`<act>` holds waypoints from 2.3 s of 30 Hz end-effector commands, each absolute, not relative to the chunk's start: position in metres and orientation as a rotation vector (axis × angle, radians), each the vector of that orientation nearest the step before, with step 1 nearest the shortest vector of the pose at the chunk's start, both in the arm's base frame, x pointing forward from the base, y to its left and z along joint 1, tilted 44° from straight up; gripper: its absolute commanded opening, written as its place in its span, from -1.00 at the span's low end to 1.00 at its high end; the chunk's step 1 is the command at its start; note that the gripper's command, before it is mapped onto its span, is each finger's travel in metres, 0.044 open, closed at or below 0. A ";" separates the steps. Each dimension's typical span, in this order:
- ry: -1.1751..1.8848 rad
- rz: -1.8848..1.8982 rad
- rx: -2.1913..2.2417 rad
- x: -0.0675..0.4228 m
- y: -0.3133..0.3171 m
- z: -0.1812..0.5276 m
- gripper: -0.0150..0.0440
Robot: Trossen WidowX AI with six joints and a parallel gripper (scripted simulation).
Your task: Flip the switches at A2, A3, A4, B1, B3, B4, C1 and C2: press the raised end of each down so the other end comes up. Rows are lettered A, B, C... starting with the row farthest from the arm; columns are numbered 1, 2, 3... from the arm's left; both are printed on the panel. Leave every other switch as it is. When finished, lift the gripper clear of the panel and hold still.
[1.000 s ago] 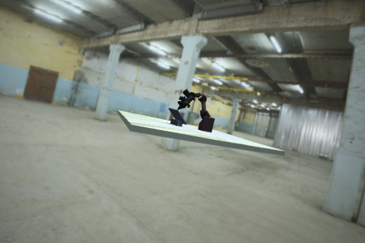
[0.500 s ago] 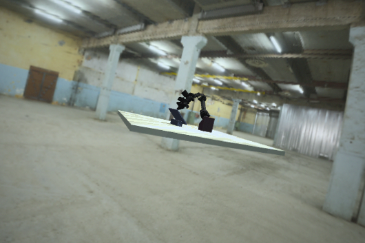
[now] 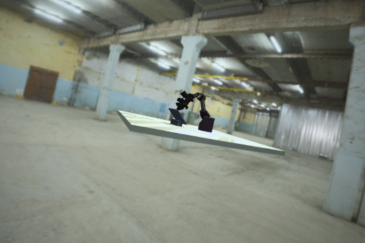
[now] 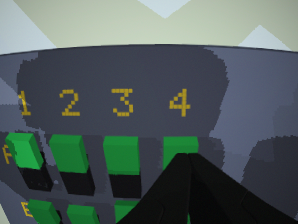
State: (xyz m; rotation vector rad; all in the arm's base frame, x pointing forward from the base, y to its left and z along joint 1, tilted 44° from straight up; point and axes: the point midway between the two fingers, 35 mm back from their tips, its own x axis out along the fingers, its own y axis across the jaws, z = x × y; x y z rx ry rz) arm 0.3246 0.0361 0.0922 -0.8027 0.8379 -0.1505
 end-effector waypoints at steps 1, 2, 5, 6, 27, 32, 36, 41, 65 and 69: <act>0.842 -0.143 -0.805 0.325 0.037 0.090 -0.49; 0.842 -0.143 -0.805 0.325 0.037 0.090 -0.49; 0.842 -0.143 -0.805 0.325 0.037 0.090 -0.49; 0.842 -0.143 -0.805 0.325 0.037 0.090 -0.49; 0.842 -0.143 -0.805 0.325 0.037 0.090 -0.49; 0.842 -0.143 -0.805 0.326 0.036 0.089 -0.49; 0.842 -0.143 -0.805 0.326 0.036 0.089 -0.49; 0.842 -0.143 -0.805 0.327 0.036 0.089 -0.49; 0.841 -0.143 -0.805 0.329 0.035 0.087 -0.49; 0.841 -0.143 -0.805 0.329 0.034 0.086 -0.49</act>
